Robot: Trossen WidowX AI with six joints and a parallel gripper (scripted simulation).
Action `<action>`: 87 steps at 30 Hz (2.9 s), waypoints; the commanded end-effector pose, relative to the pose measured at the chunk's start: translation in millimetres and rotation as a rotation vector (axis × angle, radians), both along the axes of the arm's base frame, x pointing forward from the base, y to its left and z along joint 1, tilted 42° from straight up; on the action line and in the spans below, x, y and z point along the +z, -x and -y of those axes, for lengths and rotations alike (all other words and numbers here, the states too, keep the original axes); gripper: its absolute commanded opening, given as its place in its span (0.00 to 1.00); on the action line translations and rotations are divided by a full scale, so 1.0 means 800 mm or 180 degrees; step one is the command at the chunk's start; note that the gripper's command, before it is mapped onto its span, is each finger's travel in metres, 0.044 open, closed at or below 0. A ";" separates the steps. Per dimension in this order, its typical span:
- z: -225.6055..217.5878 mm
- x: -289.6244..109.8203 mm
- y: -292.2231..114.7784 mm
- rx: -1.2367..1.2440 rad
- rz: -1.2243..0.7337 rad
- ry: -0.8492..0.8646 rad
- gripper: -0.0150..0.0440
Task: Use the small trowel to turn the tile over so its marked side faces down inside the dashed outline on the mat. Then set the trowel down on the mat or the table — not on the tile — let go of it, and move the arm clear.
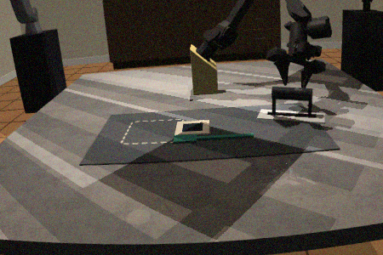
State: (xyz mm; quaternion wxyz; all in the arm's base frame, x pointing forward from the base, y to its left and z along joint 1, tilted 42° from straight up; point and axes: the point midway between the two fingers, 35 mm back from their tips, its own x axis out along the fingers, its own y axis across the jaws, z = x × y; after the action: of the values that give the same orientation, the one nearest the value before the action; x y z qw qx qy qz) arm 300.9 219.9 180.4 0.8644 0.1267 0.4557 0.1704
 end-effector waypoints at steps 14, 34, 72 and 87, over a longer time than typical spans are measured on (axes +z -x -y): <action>0.009 -0.016 0.011 0.0928 0.1026 0.1177 0.76; 0.016 -0.025 0.016 0.1508 0.1631 0.2054 0.76; -0.001 -0.070 -0.036 0.1571 0.1639 0.2163 0.72; -0.001 -0.070 -0.036 0.1571 0.1639 0.2163 0.38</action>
State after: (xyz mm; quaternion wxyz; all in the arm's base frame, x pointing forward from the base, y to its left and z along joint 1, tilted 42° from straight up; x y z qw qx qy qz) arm 329.7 220.3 124.1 0.8752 -0.3205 0.2745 0.2363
